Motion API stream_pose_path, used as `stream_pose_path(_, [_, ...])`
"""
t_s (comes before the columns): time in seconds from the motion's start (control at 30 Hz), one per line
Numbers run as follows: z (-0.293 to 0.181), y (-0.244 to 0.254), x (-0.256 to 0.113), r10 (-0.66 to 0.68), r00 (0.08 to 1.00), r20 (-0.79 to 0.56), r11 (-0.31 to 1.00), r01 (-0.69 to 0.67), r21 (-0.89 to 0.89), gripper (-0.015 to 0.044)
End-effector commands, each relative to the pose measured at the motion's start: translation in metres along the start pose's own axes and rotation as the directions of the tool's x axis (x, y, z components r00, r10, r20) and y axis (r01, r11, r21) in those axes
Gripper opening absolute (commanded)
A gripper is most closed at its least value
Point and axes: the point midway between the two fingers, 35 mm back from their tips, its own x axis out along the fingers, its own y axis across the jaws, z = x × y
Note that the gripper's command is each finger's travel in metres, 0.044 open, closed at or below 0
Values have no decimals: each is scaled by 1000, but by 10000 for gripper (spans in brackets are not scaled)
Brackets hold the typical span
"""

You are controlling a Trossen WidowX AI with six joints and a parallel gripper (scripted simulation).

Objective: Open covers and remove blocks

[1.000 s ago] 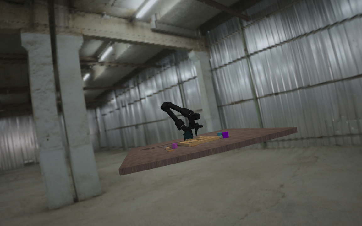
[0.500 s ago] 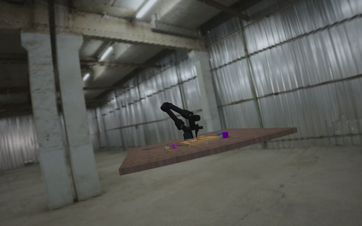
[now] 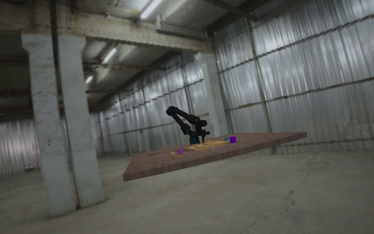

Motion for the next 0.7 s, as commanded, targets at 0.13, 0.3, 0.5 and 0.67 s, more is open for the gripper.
stream_pose_path(0.13, [0, 0, 8, -4, 1000, 1, 1000, 4, -4, 144])
stream_pose_path(0.3, [0, 0, 6, 0, 1000, 1, 1000, 0, 2, 124])
stream_pose_path(0.5, [0, 0, 6, 0, 1000, 1, 1000, 0, 2, 84])
stream_pose_path(0.67, [0, 0, 5, 0, 1000, 1, 1000, 0, 2, 80])
